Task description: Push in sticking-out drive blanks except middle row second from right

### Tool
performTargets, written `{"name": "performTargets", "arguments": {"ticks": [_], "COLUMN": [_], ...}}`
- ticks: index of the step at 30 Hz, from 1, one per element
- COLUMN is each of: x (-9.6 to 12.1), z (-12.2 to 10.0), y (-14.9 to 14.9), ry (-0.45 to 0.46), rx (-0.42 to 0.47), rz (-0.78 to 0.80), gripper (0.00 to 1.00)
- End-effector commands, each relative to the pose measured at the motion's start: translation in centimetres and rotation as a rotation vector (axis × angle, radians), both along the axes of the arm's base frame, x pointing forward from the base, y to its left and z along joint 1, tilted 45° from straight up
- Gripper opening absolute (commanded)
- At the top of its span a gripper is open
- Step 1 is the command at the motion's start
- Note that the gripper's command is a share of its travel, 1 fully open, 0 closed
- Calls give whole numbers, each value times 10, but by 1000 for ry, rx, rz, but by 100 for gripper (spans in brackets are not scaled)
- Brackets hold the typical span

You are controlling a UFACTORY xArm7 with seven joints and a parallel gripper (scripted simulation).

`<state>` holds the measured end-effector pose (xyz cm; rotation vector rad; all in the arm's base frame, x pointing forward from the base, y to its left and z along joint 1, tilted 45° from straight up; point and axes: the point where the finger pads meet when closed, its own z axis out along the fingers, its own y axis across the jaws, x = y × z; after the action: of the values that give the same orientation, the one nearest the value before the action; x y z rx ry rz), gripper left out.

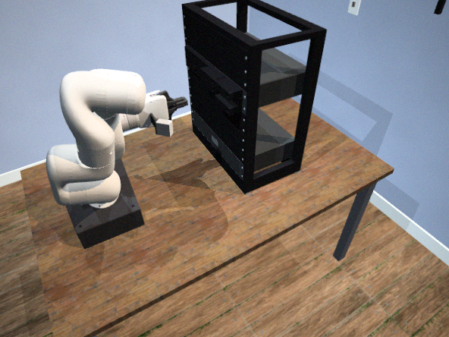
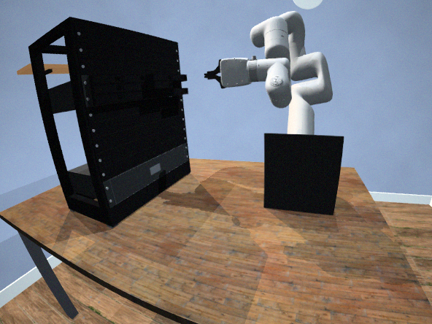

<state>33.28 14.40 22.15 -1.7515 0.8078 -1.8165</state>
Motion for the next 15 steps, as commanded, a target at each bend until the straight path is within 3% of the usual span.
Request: {"name": "performTargets", "arguments": {"ticks": [1, 15], "x": [5, 46], "z": [-4, -39], "y": [6, 48], "ry": [-1, -1], "rx": [2, 2], "rz": [1, 1], "gripper": [0, 0]}}
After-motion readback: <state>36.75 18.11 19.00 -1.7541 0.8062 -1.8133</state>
